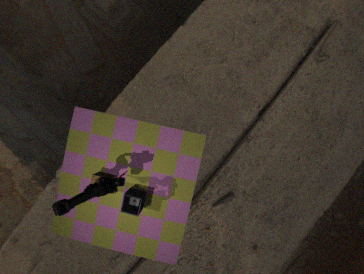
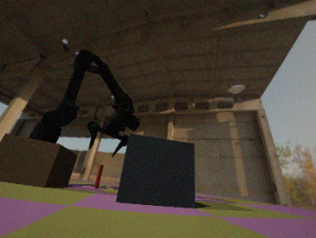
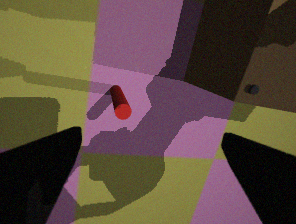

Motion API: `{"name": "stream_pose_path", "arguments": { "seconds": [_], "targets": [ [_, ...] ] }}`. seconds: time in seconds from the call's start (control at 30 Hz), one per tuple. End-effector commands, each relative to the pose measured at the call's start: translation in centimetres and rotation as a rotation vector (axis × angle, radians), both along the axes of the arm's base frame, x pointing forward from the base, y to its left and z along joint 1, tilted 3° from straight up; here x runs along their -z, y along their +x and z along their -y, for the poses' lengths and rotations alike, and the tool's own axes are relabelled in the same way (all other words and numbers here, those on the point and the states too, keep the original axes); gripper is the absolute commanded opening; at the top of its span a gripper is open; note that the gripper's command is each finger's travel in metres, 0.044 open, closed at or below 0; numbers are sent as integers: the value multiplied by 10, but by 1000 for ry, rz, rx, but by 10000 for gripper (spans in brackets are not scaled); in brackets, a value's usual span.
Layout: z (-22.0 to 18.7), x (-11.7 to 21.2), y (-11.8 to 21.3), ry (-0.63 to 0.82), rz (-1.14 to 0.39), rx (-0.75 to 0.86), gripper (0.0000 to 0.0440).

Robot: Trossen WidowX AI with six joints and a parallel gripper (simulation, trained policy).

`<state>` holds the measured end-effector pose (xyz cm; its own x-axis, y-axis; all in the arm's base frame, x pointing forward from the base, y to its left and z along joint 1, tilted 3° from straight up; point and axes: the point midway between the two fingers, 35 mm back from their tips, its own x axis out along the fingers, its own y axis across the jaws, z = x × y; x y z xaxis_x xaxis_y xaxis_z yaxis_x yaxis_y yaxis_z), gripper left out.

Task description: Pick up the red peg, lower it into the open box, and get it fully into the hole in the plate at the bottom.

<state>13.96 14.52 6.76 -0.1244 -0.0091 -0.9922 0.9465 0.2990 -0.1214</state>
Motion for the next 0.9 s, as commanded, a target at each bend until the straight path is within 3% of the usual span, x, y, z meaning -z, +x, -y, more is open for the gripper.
{"name": "stream_pose_path", "arguments": {
  "seconds": [0.0, 0.67, 0.73, 0.87],
  "targets": [
    [4, 14, -3, -39, -12, -23, 439],
    [10, 78, 0, -110, 30, -43, 411],
    [9, 84, 0, -110, 36, -41, 391],
    [5, 94, 3, -103, 43, -44, 297]
  ]
}}
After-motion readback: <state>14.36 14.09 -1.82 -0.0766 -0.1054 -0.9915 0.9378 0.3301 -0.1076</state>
